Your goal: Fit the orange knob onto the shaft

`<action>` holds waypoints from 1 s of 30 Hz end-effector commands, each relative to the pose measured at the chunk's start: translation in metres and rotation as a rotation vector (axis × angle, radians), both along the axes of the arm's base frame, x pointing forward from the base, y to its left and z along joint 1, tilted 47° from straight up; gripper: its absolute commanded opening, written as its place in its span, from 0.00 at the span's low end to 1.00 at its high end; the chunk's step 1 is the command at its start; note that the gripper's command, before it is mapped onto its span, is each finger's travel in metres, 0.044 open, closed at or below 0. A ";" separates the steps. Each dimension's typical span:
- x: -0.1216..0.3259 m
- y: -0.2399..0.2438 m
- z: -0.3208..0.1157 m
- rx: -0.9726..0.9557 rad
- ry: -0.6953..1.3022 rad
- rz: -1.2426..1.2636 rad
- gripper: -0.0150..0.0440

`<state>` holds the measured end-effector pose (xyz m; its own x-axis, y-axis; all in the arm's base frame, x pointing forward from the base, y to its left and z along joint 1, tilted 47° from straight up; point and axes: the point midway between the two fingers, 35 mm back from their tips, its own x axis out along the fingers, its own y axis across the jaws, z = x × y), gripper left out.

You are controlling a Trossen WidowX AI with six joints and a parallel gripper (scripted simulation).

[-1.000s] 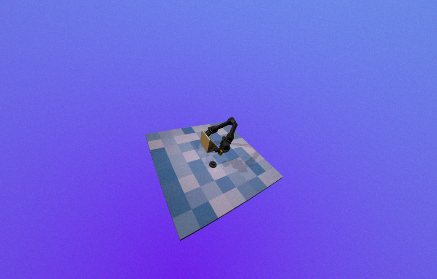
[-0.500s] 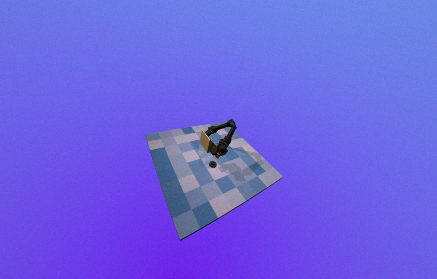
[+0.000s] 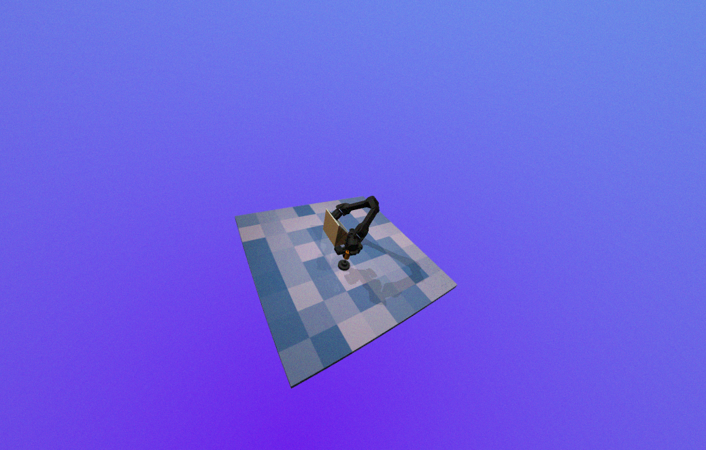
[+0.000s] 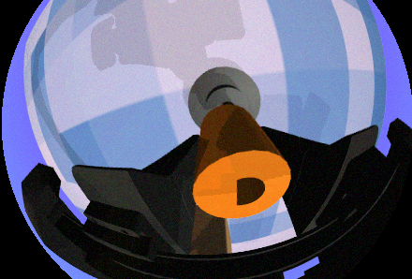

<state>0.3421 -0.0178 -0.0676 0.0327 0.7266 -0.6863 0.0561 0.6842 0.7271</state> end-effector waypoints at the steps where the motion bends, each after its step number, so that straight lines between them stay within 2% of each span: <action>1: 0.003 -0.003 -0.004 -0.006 -0.012 -0.001 0.25; 9: 0.004 0.014 -0.020 -0.004 -0.012 -0.001 0.25; 30: 0.005 0.015 -0.019 -0.005 -0.017 0.003 0.25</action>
